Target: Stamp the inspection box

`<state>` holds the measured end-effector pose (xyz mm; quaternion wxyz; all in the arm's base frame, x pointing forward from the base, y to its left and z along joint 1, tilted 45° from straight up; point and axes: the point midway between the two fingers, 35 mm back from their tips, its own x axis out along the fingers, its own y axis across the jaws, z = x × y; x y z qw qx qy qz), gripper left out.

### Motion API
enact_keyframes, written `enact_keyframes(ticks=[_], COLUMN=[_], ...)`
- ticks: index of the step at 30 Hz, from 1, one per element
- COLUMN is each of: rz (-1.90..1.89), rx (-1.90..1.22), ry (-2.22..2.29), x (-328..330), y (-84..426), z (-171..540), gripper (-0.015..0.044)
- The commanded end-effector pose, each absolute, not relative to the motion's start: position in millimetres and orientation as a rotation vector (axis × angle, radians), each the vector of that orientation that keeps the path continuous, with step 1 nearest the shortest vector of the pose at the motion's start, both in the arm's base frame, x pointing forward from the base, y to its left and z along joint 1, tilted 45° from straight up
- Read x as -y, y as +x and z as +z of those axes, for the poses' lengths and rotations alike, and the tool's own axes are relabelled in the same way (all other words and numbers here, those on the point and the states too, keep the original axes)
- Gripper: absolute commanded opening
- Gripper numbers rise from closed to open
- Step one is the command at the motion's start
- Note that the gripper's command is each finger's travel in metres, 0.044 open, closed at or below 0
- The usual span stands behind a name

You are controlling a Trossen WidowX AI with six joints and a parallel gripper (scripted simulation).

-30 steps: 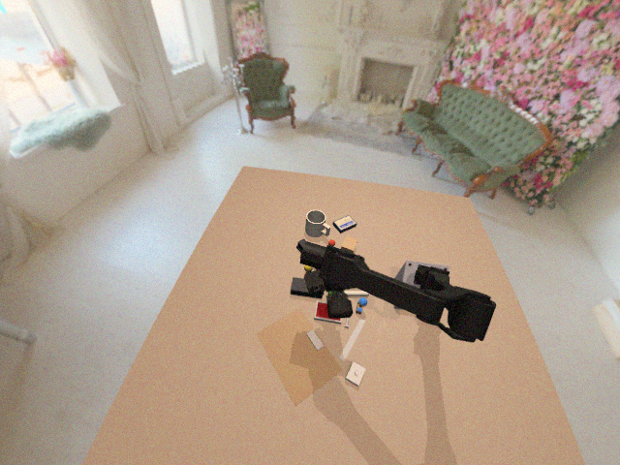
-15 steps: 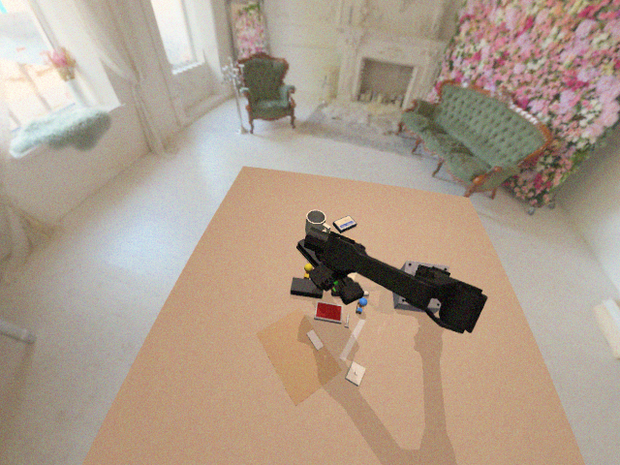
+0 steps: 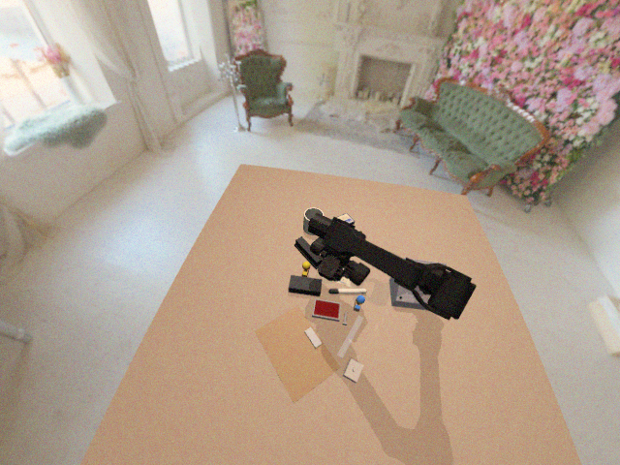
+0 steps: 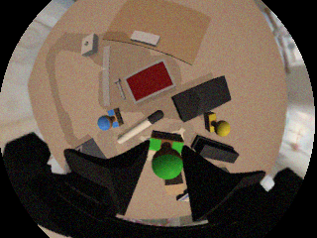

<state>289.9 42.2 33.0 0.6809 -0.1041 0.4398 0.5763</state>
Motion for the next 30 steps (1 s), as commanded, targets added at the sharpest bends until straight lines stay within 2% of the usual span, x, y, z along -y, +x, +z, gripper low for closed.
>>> enact_keyframes(ticks=[1,17,30], rz=[1.35,1.544,1.551], rx=[-0.919,-0.619,-0.606], ry=[-0.319,-0.634,-0.648], x=[-34,-8,-11], y=[287,275,275], z=[24,-2,-7], gripper=[0.0,0.0,0.0])
